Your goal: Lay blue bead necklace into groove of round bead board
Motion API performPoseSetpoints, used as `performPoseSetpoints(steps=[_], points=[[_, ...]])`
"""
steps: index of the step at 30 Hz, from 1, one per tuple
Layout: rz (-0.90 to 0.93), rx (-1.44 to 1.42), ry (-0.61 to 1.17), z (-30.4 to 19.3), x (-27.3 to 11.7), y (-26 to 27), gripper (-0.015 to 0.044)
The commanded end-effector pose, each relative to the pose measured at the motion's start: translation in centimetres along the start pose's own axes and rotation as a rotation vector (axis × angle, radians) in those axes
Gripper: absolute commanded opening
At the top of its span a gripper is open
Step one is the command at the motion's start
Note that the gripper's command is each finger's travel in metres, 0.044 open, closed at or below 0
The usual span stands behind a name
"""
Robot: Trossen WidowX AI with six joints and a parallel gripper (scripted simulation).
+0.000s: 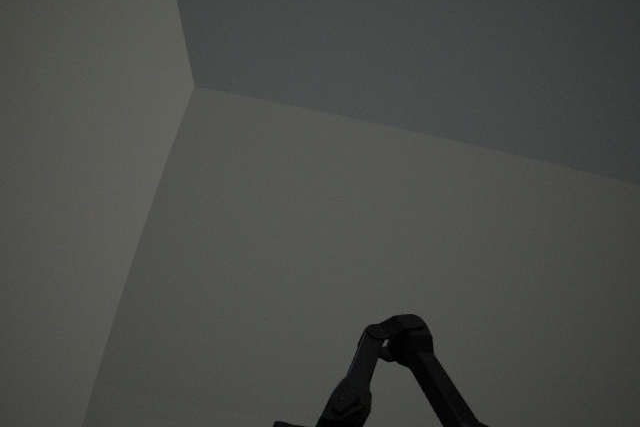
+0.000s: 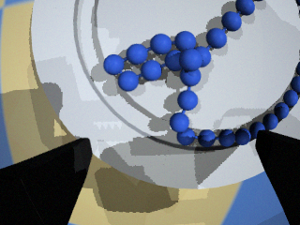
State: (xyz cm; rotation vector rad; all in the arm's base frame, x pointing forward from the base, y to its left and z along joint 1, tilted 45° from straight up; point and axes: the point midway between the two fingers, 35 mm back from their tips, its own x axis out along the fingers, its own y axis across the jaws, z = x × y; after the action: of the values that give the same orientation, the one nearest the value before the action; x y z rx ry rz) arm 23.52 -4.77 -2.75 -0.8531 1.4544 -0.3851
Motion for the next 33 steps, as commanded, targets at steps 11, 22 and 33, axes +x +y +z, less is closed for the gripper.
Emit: performPoseSetpoints(steps=[11, 22, 33], points=[[0.001, 0.013, 0.000, 1.0, -3.3, -0.2, 0.0230], [0.000, 0.018, -0.003, 1.1, -2.3, -0.2, 0.0120], [0.001, 0.015, -0.001, 1.1, -0.6, -0.2, 0.0120]])
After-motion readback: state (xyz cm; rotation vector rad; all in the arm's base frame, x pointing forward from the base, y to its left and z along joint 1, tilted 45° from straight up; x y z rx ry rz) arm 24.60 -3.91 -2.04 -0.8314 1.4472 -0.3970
